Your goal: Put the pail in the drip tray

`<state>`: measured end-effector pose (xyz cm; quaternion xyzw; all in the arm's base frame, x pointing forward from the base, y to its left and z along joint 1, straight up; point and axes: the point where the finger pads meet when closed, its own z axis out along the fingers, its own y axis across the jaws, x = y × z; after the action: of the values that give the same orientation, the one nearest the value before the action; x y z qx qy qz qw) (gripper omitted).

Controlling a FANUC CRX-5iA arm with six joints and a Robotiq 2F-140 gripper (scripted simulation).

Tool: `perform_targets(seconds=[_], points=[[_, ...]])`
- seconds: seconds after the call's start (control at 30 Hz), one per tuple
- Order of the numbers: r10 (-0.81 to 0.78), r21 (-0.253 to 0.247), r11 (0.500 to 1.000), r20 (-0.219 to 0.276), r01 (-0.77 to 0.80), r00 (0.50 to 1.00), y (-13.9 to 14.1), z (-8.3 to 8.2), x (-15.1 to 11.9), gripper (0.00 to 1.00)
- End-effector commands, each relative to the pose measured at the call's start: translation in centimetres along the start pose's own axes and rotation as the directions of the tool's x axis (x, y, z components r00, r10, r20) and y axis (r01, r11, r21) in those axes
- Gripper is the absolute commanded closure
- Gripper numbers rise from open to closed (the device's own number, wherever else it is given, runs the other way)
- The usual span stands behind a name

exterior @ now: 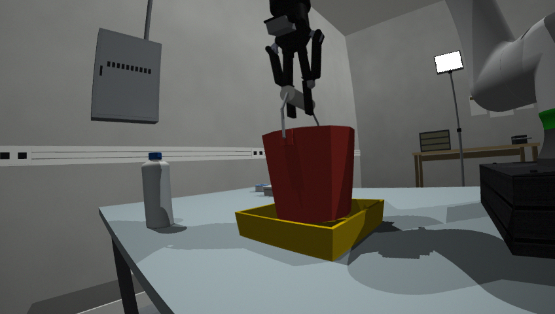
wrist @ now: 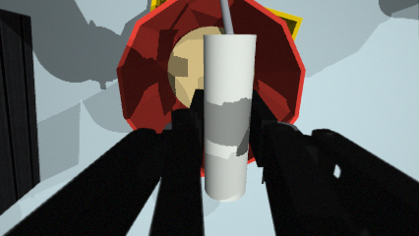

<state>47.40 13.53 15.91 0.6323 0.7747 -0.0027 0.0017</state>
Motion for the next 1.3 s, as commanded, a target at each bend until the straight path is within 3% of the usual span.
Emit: perform_targets(seconds=[0.0,0.4,1.27], points=[[0.0,-0.002,1.0,0.0,0.0,1.0,0.0,0.2,0.0,0.9],[0.0,-0.002,1.0,0.0,0.0,1.0,0.0,1.6,0.0,0.9],[0.0,-0.002,1.0,0.0,0.0,1.0,0.1,2.9,0.0,0.9]])
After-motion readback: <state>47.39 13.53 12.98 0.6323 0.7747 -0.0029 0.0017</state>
